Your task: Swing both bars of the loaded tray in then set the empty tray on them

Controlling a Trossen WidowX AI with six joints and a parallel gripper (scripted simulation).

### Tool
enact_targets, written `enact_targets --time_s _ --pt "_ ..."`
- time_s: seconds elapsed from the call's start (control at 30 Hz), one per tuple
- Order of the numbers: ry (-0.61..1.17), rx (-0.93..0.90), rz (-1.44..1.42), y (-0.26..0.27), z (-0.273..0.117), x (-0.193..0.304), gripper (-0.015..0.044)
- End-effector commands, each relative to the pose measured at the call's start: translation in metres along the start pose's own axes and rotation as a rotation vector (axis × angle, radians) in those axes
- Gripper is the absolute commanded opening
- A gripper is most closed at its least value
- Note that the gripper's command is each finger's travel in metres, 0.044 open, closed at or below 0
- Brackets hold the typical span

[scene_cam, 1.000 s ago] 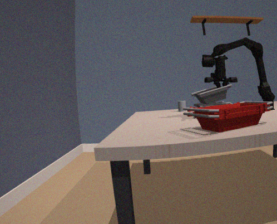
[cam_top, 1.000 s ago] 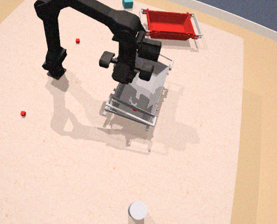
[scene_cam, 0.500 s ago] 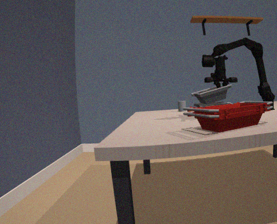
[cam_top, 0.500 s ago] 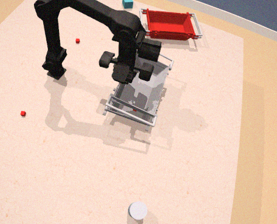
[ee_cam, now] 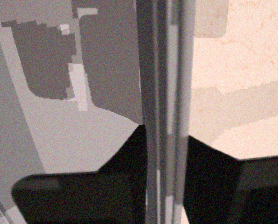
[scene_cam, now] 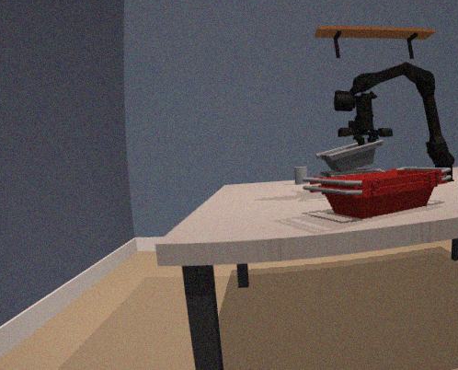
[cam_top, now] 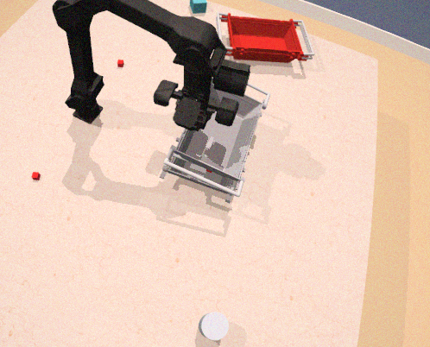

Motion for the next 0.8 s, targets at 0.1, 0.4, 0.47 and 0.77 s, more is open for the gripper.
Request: enact_targets --time_s 0.1,0.4,0.47,0.77 --pt "-0.012 0.039 0.009 -0.0054 0.0125 -0.0064 0.0000" --pt "-0.012 0.039 0.009 -0.0054 0.0125 -0.0064 0.0000" --pt "-0.012 0.039 0.009 -0.0054 0.0125 -0.0064 0.0000" --pt "-0.012 0.039 0.009 -0.0054 0.0125 -0.0064 0.0000"
Point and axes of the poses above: the point midway between the two fingers, 35 mm back from their tips, its own z axis out along the fingers, its own y axis across the jaws, x = y × z, the point moved 8 cm from there along -z, back along the fingers, and after that the axes turned 14 degrees about z, right-handed, at the moved point
